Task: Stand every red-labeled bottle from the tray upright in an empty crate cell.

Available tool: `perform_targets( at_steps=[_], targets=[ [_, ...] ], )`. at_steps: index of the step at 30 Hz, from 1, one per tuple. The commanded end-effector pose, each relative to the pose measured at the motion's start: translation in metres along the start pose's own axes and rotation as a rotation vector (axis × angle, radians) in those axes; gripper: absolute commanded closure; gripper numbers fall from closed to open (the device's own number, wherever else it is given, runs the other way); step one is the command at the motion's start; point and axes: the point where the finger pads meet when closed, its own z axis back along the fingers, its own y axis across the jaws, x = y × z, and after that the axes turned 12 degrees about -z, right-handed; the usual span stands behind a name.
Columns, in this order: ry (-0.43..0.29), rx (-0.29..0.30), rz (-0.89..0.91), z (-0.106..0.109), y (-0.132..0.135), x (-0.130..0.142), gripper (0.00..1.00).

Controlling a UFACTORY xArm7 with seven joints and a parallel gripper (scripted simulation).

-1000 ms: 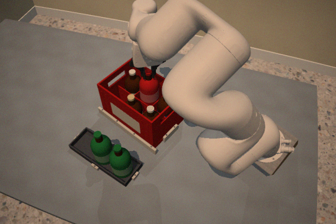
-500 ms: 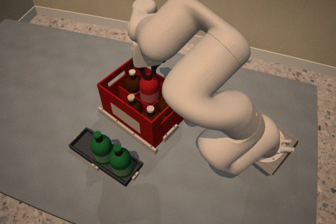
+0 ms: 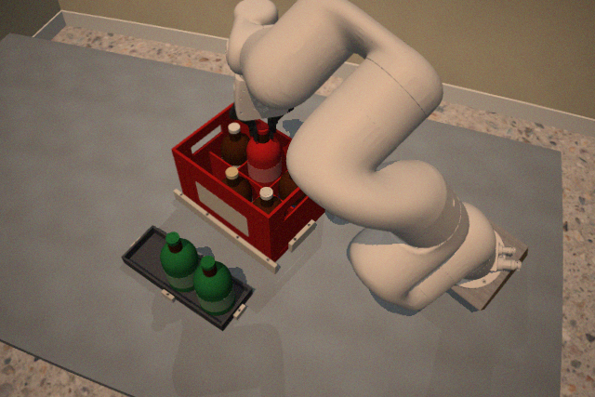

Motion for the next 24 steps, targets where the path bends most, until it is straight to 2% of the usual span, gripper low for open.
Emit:
perform_targets(
  at_steps=[1,24],
  targets=[
    [0.005,-0.003,0.000,0.000,-0.001,-0.001,1.00],
    [0.005,-0.003,0.000,-0.021,-0.001,-0.002,1.00]
  ],
)
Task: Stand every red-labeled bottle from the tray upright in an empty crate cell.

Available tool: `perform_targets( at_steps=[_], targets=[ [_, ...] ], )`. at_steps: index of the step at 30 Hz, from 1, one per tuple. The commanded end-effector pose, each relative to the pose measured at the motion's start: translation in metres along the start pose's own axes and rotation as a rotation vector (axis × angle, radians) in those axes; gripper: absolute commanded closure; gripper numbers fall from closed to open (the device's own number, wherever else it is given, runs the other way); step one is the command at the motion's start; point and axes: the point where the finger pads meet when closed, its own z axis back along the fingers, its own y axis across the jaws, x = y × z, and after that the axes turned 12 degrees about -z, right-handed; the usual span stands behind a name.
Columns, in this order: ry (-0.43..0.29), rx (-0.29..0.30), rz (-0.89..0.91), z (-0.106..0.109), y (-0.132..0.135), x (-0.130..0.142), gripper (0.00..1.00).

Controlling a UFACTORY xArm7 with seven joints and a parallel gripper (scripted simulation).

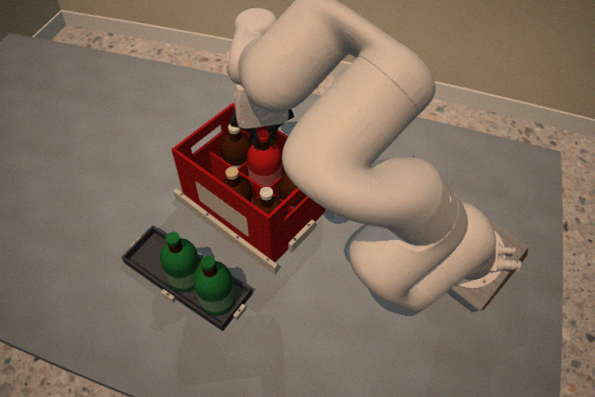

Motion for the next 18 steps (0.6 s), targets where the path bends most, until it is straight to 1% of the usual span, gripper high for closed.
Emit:
perform_targets(
  at_steps=[1,11,18],
  targets=[
    [0.005,-0.003,0.000,0.000,-0.001,-0.002,1.00],
    [0.005,-0.003,0.000,-0.010,-0.001,-0.002,1.00],
    [0.005,-0.003,0.000,-0.013,-0.001,-0.002,1.00]
  ],
)
